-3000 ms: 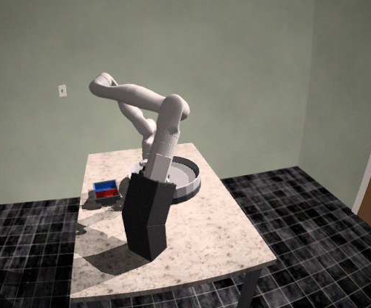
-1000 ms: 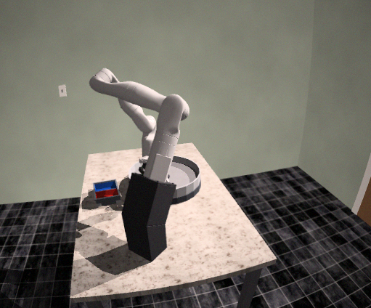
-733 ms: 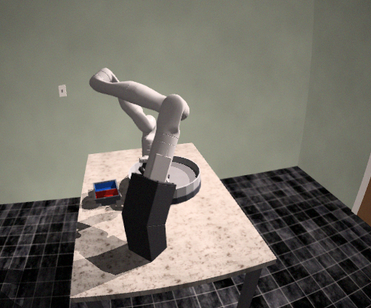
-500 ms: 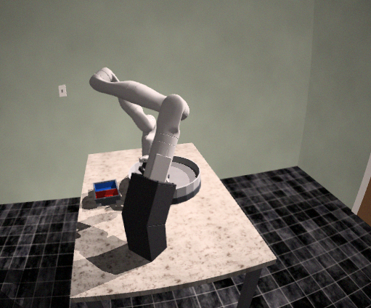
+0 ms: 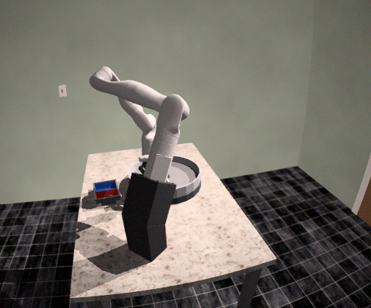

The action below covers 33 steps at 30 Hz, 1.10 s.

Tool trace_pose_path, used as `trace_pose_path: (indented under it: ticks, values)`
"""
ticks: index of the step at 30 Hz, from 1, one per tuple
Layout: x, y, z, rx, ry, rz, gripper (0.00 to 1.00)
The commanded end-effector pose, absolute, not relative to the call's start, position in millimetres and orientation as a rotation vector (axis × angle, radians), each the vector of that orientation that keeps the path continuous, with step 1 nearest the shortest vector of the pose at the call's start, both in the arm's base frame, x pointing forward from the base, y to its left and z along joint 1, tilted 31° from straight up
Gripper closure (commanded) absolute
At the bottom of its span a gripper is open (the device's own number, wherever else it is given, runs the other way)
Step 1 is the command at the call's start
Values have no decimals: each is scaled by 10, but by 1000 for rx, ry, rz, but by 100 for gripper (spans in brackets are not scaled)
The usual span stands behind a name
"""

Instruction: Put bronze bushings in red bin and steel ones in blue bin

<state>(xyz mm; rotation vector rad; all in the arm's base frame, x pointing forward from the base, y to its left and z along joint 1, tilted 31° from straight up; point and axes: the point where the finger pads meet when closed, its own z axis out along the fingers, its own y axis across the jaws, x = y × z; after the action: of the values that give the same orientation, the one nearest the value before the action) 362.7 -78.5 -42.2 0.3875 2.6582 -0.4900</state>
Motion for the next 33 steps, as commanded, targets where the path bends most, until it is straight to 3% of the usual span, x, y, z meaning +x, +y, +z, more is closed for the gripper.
trace_pose_path:
  ticks: [1,33]
  values:
    - [3626,-780,-414,387,2658,-489,100]
    - [3591,-740,-327,387,2658,-489,100]
